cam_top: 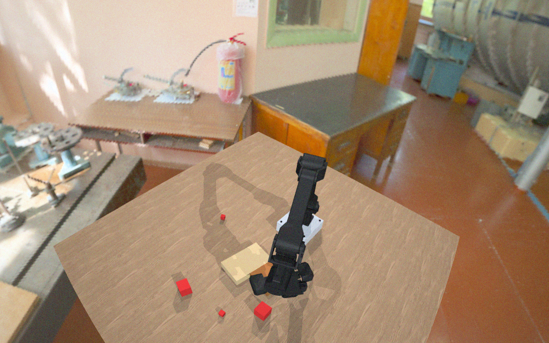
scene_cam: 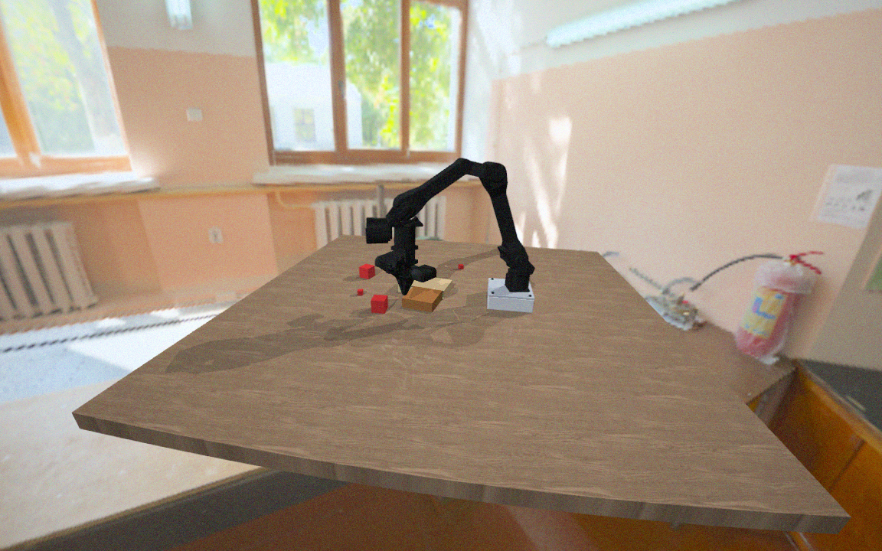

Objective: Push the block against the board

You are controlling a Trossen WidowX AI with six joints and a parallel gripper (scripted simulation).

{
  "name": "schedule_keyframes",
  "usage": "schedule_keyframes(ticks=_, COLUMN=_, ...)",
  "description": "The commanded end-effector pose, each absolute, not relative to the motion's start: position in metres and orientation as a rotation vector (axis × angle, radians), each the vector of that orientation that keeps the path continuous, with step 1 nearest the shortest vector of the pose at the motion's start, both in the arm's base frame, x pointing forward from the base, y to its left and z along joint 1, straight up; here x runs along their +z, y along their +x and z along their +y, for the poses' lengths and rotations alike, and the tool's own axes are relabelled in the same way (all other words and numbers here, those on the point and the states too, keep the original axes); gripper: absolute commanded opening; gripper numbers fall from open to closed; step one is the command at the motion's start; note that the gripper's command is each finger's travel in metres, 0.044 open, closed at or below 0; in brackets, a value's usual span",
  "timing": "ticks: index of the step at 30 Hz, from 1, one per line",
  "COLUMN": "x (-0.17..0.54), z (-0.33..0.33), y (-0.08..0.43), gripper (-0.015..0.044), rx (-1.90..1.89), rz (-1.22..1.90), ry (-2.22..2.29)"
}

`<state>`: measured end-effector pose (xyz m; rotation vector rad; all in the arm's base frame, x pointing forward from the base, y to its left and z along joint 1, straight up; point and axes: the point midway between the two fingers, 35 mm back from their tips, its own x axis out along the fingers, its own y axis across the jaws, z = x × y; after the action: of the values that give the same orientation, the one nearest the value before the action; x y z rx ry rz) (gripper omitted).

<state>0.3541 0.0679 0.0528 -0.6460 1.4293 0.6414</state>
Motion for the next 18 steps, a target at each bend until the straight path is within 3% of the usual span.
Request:
schedule_keyframes(ticks=1, x=0.054, z=0.055, y=0.358, gripper=0.0, rx=0.54, rz=1.459, ry=-0.538)
schedule_keyframes(ticks=18, x=0.055, z=-0.001, y=0.367, gripper=0.0, rx=0.091, rz=1.534, ry=-0.086)
